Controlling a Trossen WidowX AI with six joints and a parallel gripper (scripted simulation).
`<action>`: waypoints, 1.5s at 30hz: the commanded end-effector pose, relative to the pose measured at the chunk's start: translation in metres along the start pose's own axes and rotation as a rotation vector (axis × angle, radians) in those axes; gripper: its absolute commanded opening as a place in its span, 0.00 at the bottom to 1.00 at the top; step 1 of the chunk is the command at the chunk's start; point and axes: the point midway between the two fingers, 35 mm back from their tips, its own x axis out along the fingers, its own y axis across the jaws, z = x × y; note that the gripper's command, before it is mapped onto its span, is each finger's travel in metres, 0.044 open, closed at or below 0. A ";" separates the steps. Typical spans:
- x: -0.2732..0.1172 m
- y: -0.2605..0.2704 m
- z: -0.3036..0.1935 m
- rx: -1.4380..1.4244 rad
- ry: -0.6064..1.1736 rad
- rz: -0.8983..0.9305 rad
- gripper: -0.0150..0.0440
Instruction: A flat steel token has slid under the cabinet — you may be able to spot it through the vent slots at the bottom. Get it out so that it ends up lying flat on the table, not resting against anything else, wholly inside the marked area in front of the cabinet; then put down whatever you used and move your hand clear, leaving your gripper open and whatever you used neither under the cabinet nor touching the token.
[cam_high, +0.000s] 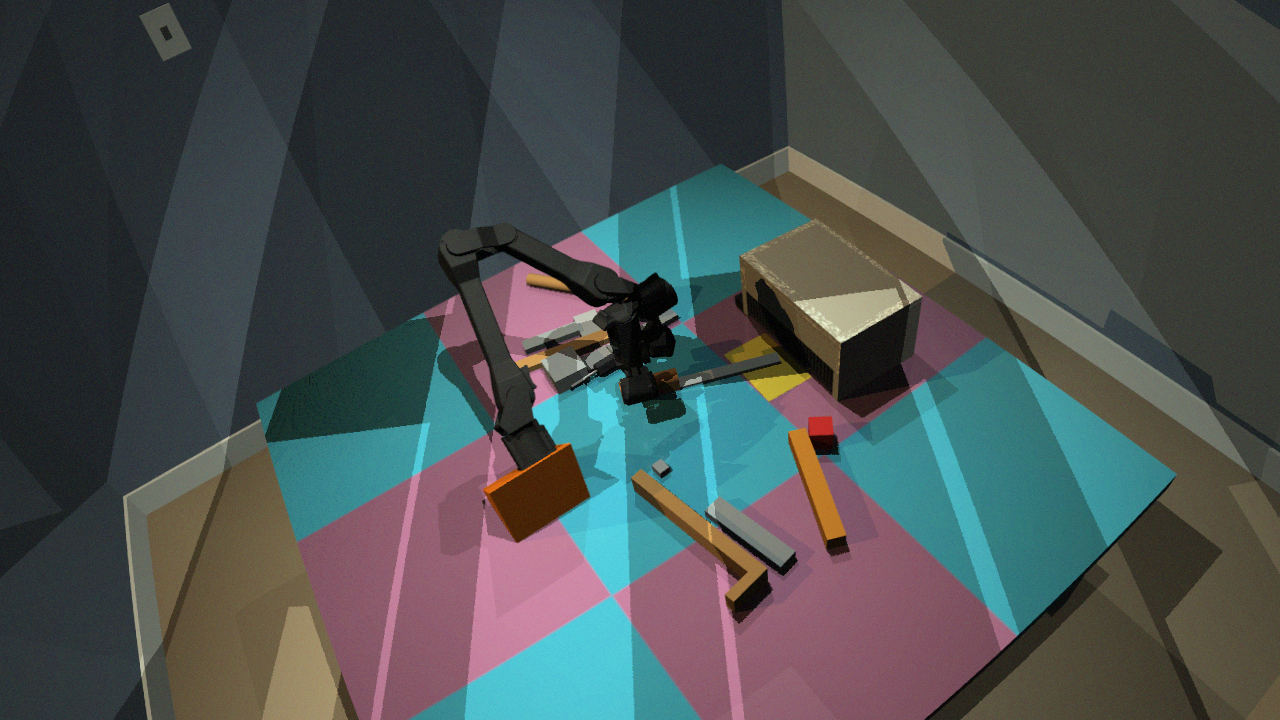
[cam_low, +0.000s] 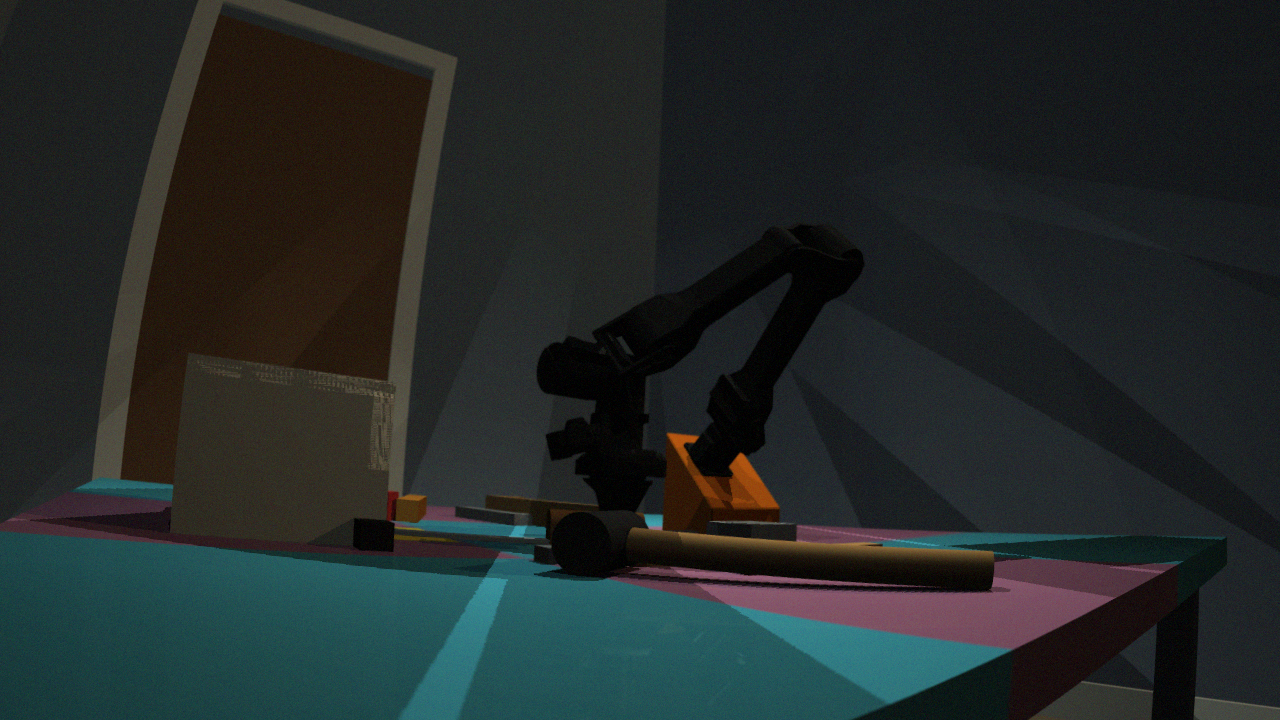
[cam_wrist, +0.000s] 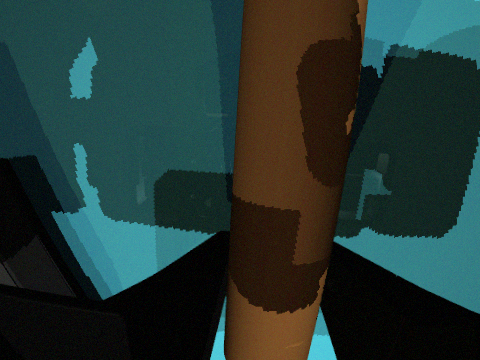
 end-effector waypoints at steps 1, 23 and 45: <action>-0.001 0.000 0.000 0.043 0.001 -0.001 0.25; -0.002 -0.002 0.001 0.214 0.003 -0.002 0.25; -0.003 -0.022 0.014 0.227 0.002 -0.004 0.25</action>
